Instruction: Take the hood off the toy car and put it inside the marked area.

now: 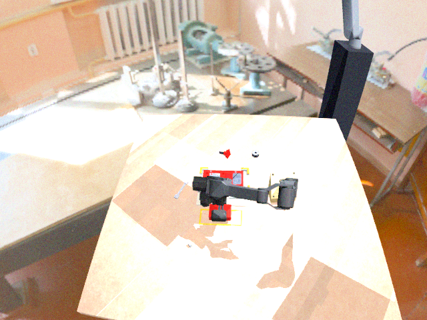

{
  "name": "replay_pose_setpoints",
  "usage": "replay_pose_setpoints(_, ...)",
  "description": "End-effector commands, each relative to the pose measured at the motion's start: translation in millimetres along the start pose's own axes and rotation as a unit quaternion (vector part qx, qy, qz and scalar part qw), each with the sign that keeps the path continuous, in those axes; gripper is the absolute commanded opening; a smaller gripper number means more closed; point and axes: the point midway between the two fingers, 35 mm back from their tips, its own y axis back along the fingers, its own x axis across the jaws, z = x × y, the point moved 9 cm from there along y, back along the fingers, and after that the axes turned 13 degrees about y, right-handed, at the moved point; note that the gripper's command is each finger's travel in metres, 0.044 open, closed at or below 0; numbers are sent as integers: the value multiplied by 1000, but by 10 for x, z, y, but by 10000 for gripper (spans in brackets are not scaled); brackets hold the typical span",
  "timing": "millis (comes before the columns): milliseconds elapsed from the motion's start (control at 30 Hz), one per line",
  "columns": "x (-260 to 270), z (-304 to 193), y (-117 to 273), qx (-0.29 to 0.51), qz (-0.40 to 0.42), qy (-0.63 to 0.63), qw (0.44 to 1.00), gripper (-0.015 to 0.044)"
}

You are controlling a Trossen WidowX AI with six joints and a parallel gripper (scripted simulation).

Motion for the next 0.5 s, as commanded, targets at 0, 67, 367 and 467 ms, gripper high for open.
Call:
replay_pose_setpoints(0,-1,-16,-43,0,3,-3,1000,0)
replay_pose_setpoints(67,1,-18,-58,0,3,-3,1000,0)
replay_pose_setpoints(367,3,-21,-89,0,4,-3,1000,0)
replay_pose_setpoints(467,3,-21,-100,0,4,-3,1000,0)
